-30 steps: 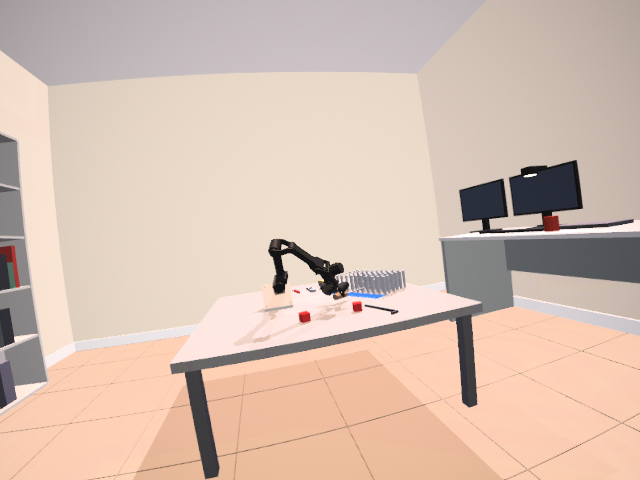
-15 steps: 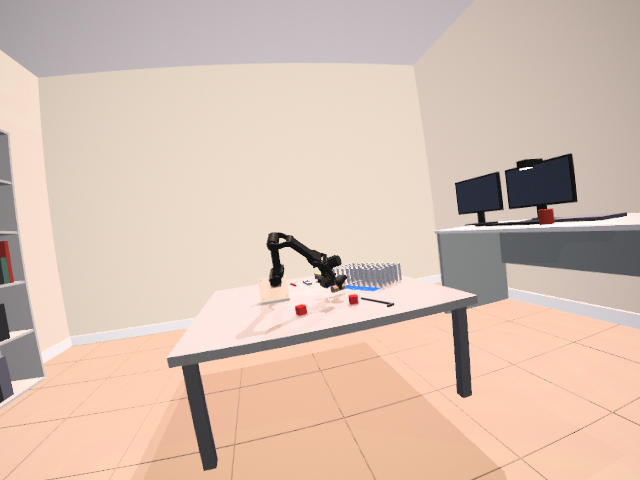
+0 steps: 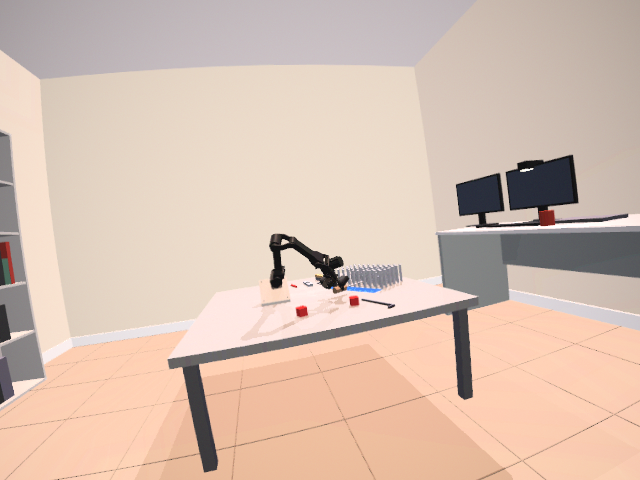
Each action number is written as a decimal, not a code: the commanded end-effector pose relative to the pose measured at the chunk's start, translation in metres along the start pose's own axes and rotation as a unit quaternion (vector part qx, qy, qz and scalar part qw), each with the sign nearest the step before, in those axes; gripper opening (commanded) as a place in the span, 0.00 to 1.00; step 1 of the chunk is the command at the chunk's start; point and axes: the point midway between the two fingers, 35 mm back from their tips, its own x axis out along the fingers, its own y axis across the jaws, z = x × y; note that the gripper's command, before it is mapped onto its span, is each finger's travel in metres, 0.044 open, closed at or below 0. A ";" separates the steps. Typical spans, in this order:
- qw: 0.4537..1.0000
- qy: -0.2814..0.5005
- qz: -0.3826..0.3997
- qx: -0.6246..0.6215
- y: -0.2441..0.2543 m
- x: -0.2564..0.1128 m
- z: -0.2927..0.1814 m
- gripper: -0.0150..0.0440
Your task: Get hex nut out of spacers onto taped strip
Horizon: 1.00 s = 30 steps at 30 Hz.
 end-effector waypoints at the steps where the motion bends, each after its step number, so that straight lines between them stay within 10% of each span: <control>1: 1.000 0.003 0.005 0.001 0.004 0.000 -0.005 0.25; 30: 1.000 0.004 0.005 0.002 0.004 0.011 -0.022 0.25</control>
